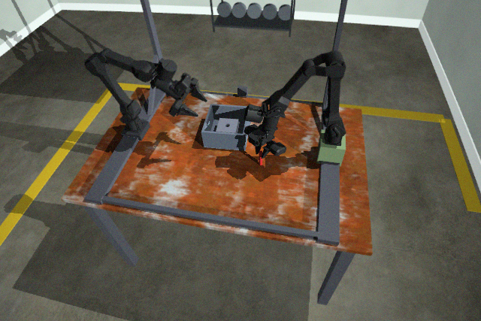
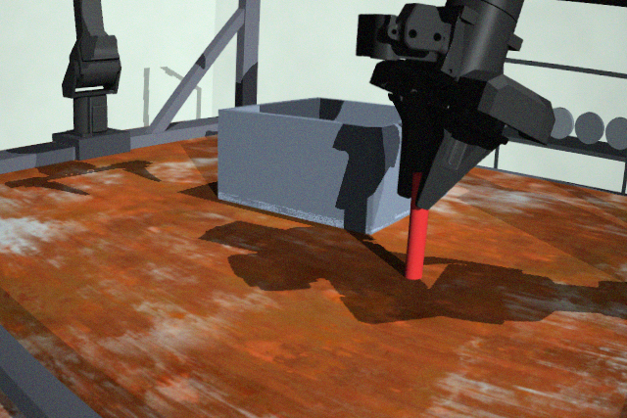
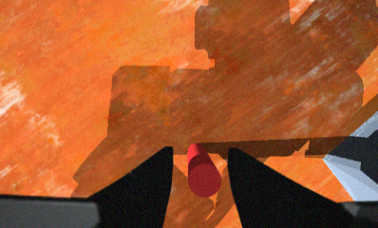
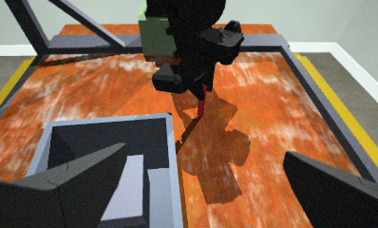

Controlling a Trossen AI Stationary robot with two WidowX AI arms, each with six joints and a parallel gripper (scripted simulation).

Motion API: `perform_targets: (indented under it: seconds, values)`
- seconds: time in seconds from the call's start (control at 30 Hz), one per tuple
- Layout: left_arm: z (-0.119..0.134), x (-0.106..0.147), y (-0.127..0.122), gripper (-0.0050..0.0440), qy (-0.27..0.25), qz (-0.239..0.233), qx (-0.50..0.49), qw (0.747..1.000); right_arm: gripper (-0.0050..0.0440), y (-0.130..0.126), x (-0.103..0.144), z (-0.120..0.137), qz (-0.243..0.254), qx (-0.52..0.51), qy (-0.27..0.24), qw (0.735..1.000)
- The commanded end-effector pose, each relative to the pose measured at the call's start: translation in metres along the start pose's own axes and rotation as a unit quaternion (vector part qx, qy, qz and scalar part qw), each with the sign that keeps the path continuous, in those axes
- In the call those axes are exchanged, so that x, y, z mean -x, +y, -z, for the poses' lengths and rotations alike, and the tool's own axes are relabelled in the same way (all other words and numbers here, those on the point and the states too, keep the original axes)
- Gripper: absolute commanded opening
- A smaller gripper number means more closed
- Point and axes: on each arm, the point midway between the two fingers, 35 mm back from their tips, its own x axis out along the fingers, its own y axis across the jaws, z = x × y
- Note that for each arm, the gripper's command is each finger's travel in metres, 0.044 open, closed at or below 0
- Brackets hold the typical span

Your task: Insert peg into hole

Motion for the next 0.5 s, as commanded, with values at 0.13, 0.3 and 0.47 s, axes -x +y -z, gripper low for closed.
perform_targets:
  seconds: [0.13,0.3,0.47]
  values:
    - [-0.0040,0.0030,-0.0025,0.0090,-0.006,0.006,0.002,1.000,0.0440,-0.0003,0.0049,-0.0076,0.000,-0.001,-0.012,1.000]
    - [-0.0040,0.0030,-0.0025,0.0050,-0.006,0.006,0.002,1.000,0.0440,-0.0003,0.0049,-0.0076,0.000,-0.001,-0.012,1.000]
    - [-0.0040,0.0030,-0.0025,0.0030,-0.006,0.006,0.002,1.000,0.0440,-0.0003,0.0049,-0.0076,0.000,-0.001,-0.012,1.000]
